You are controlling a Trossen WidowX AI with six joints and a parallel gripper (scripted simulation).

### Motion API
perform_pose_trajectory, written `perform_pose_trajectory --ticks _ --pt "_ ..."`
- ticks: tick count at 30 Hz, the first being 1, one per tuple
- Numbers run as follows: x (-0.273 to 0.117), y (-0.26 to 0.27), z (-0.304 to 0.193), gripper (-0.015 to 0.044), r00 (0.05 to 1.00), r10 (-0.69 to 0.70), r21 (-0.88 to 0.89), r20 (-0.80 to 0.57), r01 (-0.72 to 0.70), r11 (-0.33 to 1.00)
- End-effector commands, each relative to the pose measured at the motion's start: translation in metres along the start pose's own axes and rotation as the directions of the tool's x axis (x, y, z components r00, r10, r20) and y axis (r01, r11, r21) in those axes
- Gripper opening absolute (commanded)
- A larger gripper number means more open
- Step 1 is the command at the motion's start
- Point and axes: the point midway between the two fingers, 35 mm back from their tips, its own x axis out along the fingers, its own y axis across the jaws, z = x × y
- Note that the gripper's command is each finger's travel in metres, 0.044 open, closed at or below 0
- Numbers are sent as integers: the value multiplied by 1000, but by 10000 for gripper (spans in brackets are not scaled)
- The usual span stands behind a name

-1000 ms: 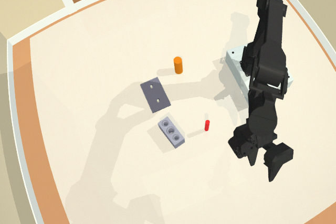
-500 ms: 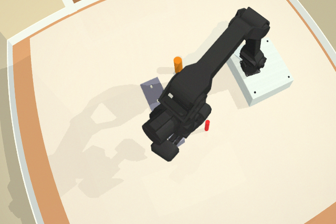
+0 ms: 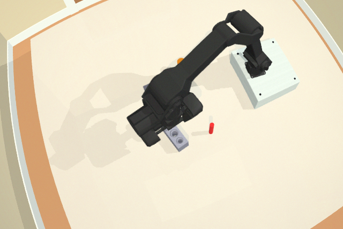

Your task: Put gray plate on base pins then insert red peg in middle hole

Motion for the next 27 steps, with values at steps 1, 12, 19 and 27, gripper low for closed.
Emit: perform_pose_trajectory --ticks 1,12,19,27 --pt "38 -9 2 440 999 -45 9 6 45 999" --pt "56 -9 4 440 999 -45 9 6 45 999" --pt "67 -9 4 440 999 -45 9 6 45 999" --pt "80 -9 4 440 999 -45 9 6 45 999"
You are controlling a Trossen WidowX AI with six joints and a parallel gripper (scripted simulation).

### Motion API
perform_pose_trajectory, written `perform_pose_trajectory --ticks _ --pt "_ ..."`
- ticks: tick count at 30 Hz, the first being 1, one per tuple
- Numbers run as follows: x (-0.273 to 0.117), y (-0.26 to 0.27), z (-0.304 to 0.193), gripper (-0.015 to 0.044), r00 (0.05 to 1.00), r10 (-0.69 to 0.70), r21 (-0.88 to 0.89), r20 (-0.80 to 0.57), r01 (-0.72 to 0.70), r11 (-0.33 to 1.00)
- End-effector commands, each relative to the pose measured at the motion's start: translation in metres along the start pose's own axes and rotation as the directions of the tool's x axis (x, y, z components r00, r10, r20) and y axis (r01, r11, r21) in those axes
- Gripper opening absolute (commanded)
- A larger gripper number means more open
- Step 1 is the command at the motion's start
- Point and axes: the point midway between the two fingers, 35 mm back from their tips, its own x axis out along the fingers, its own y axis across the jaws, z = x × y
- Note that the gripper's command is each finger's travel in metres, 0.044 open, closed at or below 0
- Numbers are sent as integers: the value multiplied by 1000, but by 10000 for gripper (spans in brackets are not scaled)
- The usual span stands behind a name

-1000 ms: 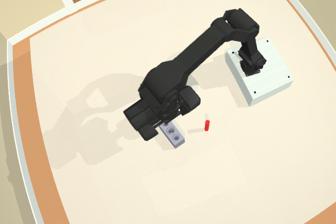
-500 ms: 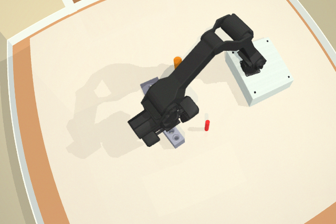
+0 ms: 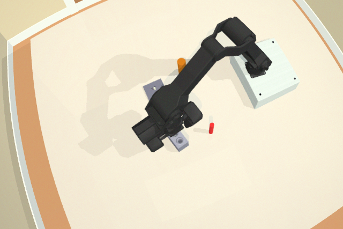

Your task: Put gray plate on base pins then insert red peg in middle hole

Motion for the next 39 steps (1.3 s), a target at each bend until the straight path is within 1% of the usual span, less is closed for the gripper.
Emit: perform_pose_trajectory --ticks 1,22,35,39 --pt "9 -2 1 440 1000 -9 3 5 9 1000" --pt "40 -4 1 440 1000 -10 3 5 10 1000" --pt "40 -4 1 99 1000 -10 3 5 10 1000" --pt "40 -4 1 72 1000 -10 3 5 10 1000"
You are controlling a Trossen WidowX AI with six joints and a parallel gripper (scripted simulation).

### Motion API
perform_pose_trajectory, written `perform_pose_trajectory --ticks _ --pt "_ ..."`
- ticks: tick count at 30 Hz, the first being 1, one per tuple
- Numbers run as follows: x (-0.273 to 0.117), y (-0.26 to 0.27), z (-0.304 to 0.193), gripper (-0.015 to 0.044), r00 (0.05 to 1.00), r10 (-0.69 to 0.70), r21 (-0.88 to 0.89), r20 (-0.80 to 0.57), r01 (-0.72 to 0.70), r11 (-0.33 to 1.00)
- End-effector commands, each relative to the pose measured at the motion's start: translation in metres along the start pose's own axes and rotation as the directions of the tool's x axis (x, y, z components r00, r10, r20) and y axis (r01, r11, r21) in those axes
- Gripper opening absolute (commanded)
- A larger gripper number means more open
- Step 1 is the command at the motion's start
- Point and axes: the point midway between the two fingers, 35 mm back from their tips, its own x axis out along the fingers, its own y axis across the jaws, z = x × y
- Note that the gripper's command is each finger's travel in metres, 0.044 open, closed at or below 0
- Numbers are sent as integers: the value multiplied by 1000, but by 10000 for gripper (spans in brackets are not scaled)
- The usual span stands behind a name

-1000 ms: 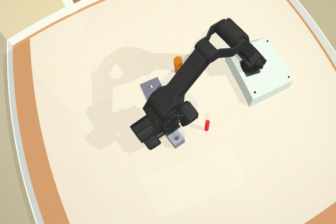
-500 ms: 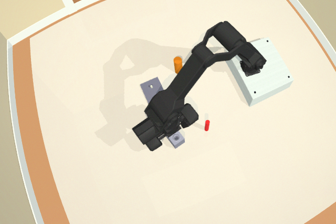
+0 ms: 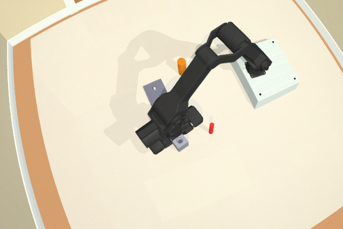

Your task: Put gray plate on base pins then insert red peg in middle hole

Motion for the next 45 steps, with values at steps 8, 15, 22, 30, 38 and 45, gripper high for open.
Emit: perform_pose_trajectory --ticks 8,15,22,30,38,45 --pt "-1 0 1 0 1000 0 4 5 0 1000" --pt "-22 4 1 0 1000 1 4 5 -1 1000" --pt "-44 7 1 0 1000 1 2 5 -1 1000" --pt "-69 8 1 0 1000 2 2 5 -2 1000" --pt "-95 7 2 0 1000 2 3 5 -2 1000" --pt "-117 4 2 0 1000 1 3 5 -1 1000"
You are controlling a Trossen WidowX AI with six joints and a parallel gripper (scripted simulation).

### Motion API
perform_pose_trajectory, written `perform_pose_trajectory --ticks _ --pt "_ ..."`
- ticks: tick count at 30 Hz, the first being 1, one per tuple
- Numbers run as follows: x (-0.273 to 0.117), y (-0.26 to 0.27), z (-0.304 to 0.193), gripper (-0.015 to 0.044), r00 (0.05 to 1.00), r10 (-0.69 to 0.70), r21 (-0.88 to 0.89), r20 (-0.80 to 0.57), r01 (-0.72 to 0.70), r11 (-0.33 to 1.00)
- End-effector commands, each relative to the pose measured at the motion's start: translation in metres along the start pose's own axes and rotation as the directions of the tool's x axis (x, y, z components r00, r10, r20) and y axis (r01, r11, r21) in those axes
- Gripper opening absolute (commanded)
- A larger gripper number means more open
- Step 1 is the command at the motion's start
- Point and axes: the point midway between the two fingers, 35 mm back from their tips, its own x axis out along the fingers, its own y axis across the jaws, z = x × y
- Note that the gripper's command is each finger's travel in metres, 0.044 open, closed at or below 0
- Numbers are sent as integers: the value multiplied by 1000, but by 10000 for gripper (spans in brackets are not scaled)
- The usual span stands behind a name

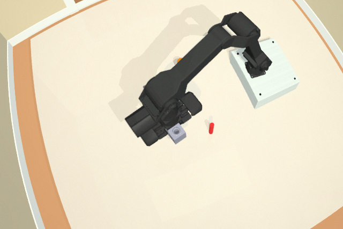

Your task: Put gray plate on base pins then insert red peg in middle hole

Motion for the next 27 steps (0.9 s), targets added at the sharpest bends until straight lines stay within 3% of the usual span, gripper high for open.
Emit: perform_pose_trajectory --ticks 1,9,27 --pt "-13 -1 1 0 1000 5 -4 5 -5 1000" --pt "-27 -4 2 0 1000 4 -2 5 -4 1000" --pt "-4 -7 50 0 1000 1 65 5 -1 998"
